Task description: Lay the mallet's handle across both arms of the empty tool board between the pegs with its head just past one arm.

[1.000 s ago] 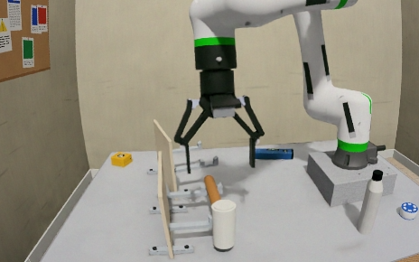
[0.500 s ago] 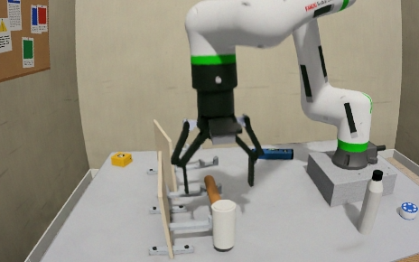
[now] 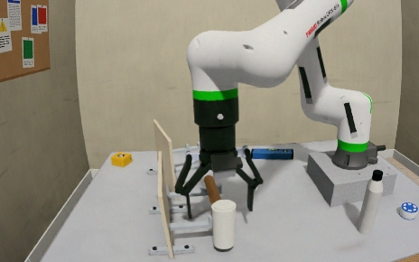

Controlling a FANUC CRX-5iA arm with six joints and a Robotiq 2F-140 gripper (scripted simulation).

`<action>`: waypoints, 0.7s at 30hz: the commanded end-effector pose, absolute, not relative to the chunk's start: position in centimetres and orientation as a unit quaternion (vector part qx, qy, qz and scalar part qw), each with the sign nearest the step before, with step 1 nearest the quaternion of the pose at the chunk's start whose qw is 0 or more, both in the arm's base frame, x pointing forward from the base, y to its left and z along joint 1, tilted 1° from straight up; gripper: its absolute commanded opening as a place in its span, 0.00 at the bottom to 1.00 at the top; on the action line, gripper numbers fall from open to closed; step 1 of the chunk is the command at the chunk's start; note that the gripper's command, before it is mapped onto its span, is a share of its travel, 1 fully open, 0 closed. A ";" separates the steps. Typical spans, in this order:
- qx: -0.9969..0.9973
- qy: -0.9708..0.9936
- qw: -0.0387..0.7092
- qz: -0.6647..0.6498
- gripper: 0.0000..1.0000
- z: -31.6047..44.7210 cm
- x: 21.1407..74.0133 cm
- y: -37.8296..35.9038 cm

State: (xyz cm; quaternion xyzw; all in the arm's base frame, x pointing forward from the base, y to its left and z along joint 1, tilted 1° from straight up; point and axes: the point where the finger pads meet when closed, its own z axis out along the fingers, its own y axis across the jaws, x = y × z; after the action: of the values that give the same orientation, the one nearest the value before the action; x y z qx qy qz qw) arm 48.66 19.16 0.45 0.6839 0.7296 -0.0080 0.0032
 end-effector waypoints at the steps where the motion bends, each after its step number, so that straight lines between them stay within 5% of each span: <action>1: 0.684 0.730 0.004 -0.007 1.00 0.5 48.7 19.2; 2: 0.684 0.730 0.004 -0.007 0.10 0.5 48.7 19.2; 21: 0.684 0.730 0.004 -0.007 0.10 0.5 48.7 19.2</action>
State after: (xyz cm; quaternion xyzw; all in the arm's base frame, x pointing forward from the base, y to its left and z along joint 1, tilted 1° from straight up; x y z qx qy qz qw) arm 48.70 19.17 0.47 0.6839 0.7296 -0.0077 0.0033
